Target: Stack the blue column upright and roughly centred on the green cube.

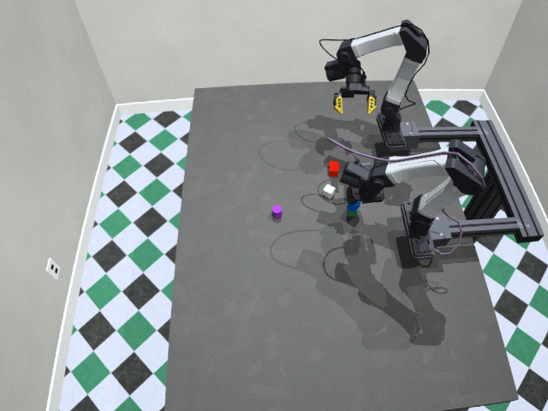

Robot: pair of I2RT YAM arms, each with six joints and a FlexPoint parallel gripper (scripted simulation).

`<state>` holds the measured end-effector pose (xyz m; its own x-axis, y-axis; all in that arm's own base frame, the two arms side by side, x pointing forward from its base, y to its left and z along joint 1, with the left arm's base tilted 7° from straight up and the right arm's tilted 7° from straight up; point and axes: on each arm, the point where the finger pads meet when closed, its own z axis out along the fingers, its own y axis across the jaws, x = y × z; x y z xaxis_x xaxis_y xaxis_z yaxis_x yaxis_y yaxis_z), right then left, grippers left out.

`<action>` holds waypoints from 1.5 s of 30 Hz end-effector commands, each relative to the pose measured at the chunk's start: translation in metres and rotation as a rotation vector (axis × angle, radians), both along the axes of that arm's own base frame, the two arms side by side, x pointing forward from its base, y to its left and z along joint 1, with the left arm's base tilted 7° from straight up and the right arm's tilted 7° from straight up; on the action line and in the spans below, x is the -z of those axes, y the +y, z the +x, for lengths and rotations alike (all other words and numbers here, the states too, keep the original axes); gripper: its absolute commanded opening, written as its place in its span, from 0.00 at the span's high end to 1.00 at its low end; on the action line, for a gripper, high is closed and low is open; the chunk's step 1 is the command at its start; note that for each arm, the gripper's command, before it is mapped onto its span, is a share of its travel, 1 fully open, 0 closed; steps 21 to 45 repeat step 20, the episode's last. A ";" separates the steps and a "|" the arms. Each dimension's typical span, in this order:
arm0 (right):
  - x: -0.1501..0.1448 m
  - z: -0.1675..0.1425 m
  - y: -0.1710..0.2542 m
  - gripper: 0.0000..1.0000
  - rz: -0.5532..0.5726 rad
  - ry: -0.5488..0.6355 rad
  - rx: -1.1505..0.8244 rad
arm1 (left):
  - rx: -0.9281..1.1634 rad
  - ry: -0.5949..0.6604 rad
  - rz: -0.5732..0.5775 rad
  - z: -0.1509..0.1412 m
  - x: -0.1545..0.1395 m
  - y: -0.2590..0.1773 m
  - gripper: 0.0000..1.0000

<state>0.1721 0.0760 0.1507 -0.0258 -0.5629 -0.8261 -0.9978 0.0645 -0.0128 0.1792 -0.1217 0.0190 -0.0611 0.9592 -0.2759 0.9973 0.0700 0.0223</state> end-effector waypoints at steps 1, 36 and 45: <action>-0.008 0.005 -0.002 0.00 0.001 -0.031 0.006 | 0.009 -0.036 -0.059 0.005 -0.006 -0.006 0.39; -0.008 0.005 -0.002 0.00 0.001 -0.031 0.006 | 0.005 -0.027 -0.052 0.006 -0.006 -0.006 0.39; -0.008 0.005 -0.002 0.00 0.001 -0.031 0.006 | 0.005 -0.027 -0.052 0.006 -0.006 -0.006 0.39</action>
